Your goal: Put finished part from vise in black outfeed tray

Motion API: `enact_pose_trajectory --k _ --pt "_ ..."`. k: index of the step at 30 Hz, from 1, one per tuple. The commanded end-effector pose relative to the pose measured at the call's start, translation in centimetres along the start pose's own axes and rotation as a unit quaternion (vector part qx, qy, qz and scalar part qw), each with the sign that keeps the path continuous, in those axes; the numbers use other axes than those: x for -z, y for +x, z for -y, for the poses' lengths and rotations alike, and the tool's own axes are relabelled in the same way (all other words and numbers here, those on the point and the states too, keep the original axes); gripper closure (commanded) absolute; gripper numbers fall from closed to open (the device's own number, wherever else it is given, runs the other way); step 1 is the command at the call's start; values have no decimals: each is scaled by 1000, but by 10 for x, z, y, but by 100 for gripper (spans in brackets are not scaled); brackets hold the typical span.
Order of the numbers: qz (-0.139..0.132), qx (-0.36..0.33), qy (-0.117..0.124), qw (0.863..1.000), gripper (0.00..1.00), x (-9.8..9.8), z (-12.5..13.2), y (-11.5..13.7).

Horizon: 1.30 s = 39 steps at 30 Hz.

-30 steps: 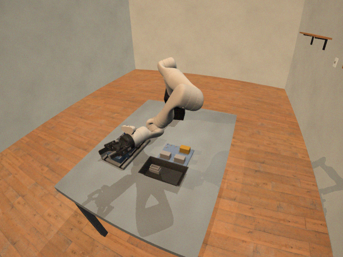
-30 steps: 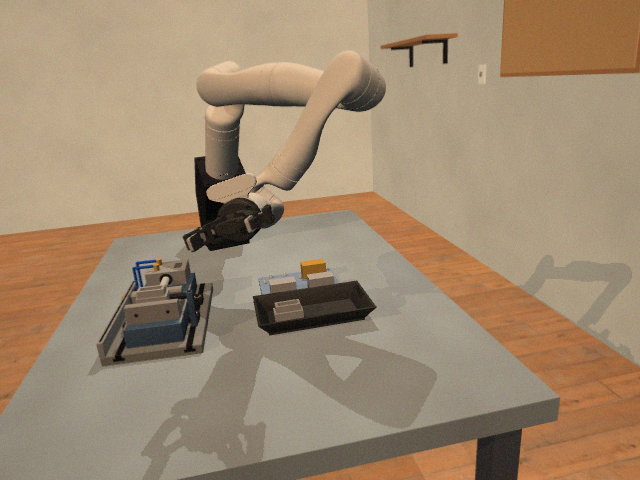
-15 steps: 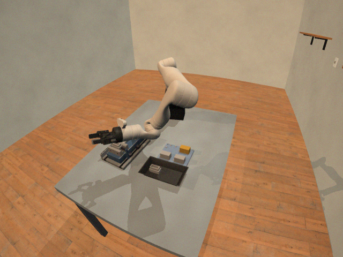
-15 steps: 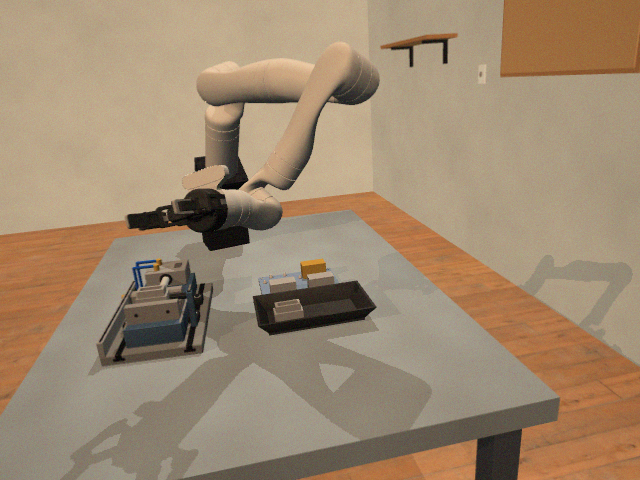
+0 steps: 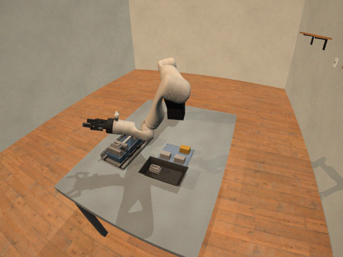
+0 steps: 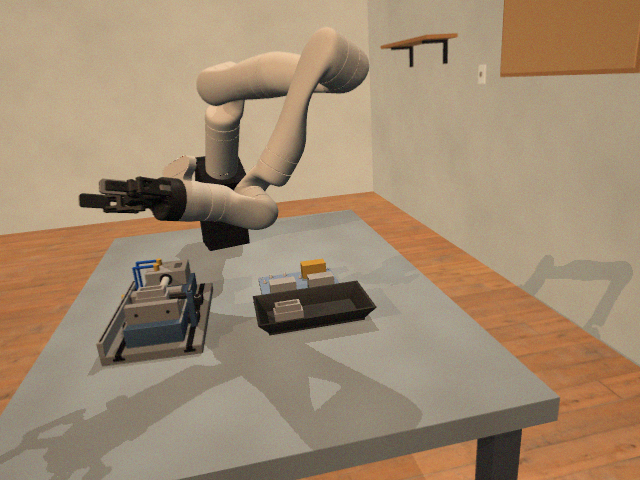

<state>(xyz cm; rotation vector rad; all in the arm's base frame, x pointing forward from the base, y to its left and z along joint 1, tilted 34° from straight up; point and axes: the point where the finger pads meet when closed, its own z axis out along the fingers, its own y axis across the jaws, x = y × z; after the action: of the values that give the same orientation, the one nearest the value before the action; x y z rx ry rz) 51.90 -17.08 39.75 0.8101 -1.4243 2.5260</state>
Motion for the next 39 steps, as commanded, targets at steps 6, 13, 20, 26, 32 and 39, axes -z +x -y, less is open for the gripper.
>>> enact_pose_trajectory --k 6,13,20,26,32,39 --pt "-10 -2 -21 1000 0 -5 -10 7" --pt "-24 -1 -60 998 0 -8 -29 15" --pt "-31 -1 -81 996 0 -9 -39 19" --pt "-38 -1 -101 994 0 -9 -49 23" --pt "-44 -1 -122 992 0 -9 -60 27" --pt "-55 -2 -164 985 0 -7 -80 34"
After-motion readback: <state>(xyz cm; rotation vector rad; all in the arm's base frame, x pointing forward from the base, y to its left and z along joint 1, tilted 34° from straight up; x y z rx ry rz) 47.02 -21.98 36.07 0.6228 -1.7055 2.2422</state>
